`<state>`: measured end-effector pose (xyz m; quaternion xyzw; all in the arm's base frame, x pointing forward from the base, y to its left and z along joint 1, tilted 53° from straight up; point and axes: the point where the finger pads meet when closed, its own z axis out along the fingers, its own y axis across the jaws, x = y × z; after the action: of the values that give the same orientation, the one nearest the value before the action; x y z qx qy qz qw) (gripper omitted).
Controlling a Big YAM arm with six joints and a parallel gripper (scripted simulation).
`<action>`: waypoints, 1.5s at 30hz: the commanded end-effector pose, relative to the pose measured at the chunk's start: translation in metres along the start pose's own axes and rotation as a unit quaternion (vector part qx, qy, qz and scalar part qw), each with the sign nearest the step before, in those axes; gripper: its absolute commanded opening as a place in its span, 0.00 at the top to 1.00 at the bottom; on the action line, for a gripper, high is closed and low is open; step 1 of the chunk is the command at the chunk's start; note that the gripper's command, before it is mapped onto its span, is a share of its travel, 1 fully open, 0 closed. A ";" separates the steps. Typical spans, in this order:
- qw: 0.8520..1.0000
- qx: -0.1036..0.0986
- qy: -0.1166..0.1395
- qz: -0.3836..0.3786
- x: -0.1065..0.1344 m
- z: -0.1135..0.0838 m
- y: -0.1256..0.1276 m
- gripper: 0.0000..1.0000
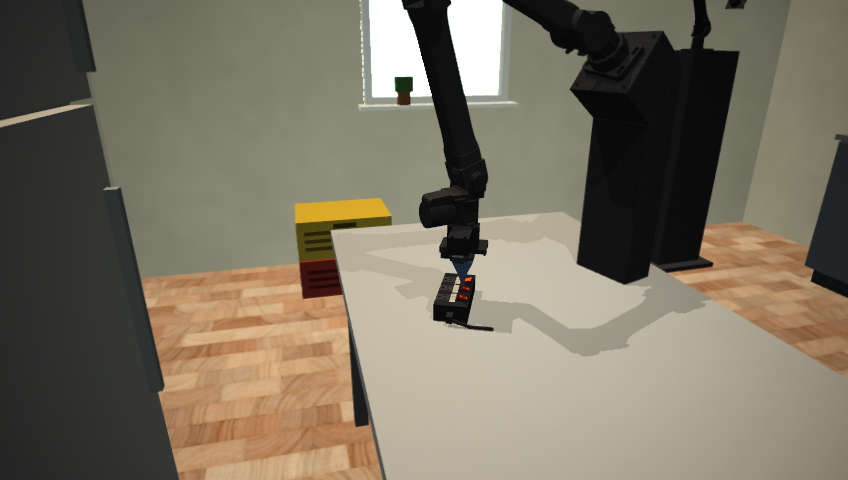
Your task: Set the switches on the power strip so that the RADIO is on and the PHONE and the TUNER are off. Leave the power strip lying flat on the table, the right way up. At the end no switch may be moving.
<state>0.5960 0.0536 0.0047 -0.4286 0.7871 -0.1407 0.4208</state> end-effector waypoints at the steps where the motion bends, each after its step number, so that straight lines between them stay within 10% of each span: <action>1: 1.000 0.000 -0.001 -0.001 0.005 0.000 0.003 1.00; 45: 1.000 -0.002 0.005 0.001 0.015 -0.002 0.005 1.00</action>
<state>0.5963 0.0538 0.0044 -0.4292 0.7862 -0.1404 0.4219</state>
